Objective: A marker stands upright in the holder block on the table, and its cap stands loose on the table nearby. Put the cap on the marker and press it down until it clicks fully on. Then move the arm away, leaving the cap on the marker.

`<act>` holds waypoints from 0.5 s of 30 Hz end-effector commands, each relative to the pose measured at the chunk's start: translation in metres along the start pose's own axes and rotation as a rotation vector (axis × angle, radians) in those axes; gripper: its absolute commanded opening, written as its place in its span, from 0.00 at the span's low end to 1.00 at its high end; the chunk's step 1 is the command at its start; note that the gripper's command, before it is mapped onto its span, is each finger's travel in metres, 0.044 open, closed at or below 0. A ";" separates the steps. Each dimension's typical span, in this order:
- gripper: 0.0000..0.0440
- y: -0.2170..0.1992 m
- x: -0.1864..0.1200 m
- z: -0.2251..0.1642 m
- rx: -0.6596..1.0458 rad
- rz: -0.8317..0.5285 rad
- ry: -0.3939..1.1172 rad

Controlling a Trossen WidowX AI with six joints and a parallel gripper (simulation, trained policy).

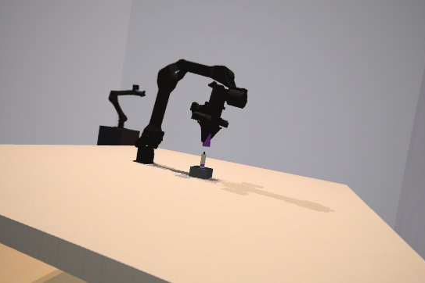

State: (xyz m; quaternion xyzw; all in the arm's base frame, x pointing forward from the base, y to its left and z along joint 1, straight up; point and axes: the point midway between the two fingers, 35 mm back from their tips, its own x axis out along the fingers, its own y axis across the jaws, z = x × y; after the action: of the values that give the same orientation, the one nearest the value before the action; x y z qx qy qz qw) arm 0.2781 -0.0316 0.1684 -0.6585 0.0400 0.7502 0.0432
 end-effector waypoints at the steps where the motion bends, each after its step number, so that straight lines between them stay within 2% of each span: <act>1: 0.00 0.001 0.009 0.001 0.006 -0.014 -0.011; 15: 0.00 0.002 0.032 -0.001 0.014 -0.026 -0.019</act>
State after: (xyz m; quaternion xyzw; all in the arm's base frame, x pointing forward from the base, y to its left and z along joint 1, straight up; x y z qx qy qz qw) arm 0.2764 -0.0346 0.1452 -0.6543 0.0415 0.7530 0.0559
